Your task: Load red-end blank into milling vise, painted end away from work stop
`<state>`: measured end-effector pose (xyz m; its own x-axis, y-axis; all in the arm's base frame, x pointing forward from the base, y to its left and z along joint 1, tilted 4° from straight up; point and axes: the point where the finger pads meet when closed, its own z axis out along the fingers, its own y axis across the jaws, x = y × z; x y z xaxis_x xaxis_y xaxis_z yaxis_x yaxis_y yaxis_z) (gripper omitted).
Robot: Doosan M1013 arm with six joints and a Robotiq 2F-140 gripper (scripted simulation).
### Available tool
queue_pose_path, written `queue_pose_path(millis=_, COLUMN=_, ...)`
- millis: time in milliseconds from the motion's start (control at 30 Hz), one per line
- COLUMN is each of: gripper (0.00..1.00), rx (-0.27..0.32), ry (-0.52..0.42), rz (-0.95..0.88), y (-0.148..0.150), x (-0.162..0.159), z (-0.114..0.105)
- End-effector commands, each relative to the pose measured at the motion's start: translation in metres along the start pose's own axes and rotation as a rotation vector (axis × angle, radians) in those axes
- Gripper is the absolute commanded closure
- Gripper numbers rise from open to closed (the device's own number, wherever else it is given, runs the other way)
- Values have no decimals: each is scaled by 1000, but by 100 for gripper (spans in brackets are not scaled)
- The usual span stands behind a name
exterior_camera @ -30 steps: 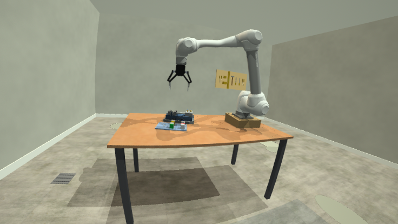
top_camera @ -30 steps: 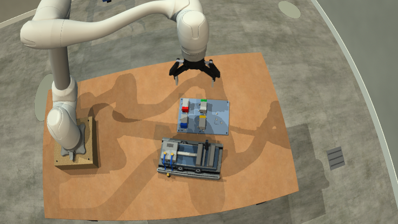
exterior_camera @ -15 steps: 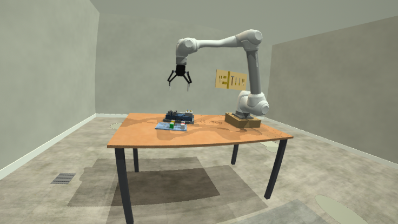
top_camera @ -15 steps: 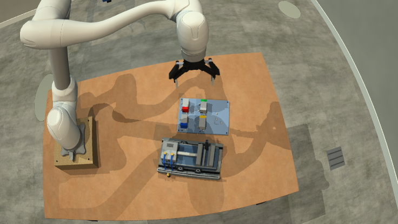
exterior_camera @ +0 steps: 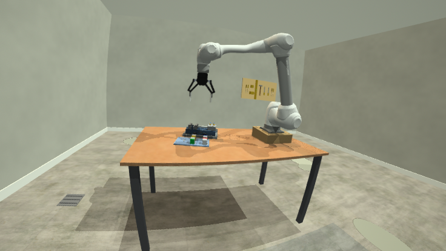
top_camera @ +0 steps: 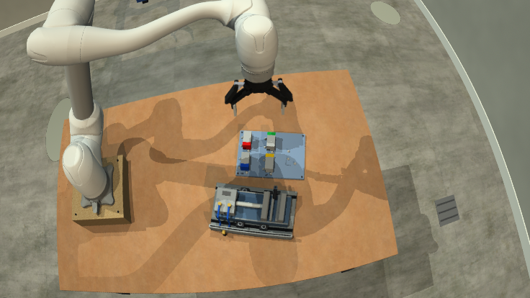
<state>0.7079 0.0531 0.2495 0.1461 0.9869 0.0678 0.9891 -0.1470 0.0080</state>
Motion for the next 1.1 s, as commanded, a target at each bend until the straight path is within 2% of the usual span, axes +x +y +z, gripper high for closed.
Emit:
queue_pose_path(millis=0, gripper=0, rx=0, ry=0, rz=42, y=0, x=0, z=0)
queue_pose_path(millis=200, gripper=0, rx=0, ry=0, rz=102, y=0, x=0, z=-1)
queue_pose_path(millis=233, gripper=61, rx=0, ry=0, rz=99, y=0, x=0, z=0)
queue_pose_path(millis=1067, gripper=61, rx=0, ry=0, rz=99, y=0, x=0, z=0)
